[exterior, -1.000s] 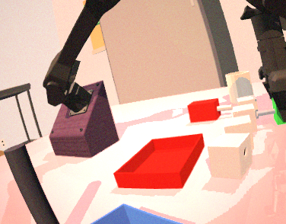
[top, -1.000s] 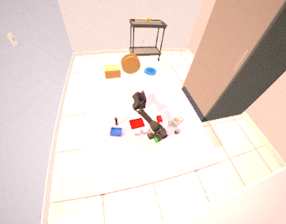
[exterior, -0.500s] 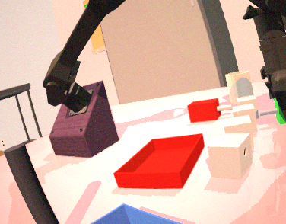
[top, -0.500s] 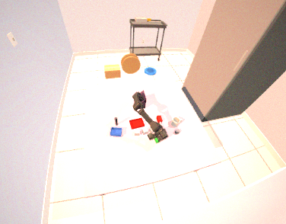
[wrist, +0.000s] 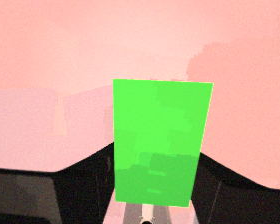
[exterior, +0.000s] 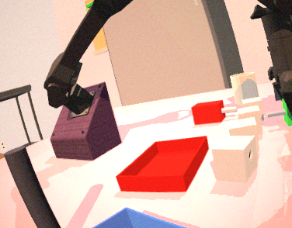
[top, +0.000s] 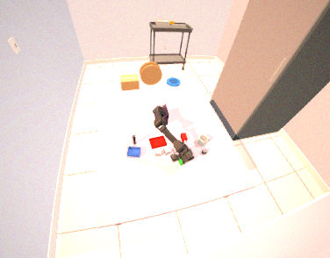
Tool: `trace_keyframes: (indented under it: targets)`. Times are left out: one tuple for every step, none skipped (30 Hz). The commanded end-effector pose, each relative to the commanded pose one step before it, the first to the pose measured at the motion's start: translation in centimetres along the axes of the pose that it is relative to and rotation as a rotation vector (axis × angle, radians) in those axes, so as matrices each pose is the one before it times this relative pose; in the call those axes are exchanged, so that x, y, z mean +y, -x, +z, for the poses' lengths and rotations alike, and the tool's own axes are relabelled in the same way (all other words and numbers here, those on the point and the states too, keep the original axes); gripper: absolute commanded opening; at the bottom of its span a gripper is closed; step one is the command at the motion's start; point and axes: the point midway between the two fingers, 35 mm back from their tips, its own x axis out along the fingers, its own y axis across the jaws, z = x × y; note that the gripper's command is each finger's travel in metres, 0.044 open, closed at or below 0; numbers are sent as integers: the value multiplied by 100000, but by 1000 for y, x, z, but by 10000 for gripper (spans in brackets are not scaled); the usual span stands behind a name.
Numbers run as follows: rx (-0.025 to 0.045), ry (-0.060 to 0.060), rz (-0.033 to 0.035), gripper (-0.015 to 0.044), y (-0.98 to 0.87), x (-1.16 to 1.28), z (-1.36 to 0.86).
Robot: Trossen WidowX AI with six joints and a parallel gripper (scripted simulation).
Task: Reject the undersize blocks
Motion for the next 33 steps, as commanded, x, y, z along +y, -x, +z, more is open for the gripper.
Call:
trace_keyframes:
  targets:
    - [-755,285,-44,0,305,-112,409]
    - [-1,-1,0,0,8,-12,56]
    - [58,-23,18,0,254,11,-23]
    - [177,-71,42,0,763,29,-78]
    - [274,-108,31,0,1146,36,-146]
    - [188,-73,0,0,764,18,-117]
    - [64,-25,-4,0,255,5,-43]
    - [822,287,-154,0,3,-80,-109]
    - [1216,425,-231,0,6,-119,-162]
    - [425,149,-82,0,2,-42,-57]
    - [0,0,0,0,0,0,0]
    - [-17,192,-81,0,-147,44,-8]
    - [-15,42,-18,0,-15,9,0]
    - [-33,57,-24,0,-10,12,2]
    - [-167,320,-145,0,-32,46,9]
    - [-37,71,-32,0,-7,10,2]
    - [-130,249,-113,0,-25,36,7]
    - [176,-168,20,0,-66,-86,-10]
    - [37,-34,4,0,-15,-17,-2]
    - [45,-41,5,0,-19,-20,-3]
    - [190,-179,21,0,-84,-86,-11]
    - [42,-40,5,0,-19,-19,-2]
    - [148,-139,17,0,-65,-67,-9]
    - [21,-25,10,0,110,-12,-3]
    - [-20,-550,39,0,64,-259,2]
    - [-60,-1652,112,0,191,-776,1]
    - [-98,-2757,167,0,313,-1296,-8]
    - [-119,-3454,175,0,385,-1625,-19]
    - [-116,-3469,136,0,379,-1633,-24]
    - [-115,-3551,105,0,371,-1667,-13]
    - [-114,-3572,64,0,367,-1678,-17]
    - [-115,-3577,22,0,362,-1680,-21]
    - [-107,-3297,-16,0,329,-1549,-21]
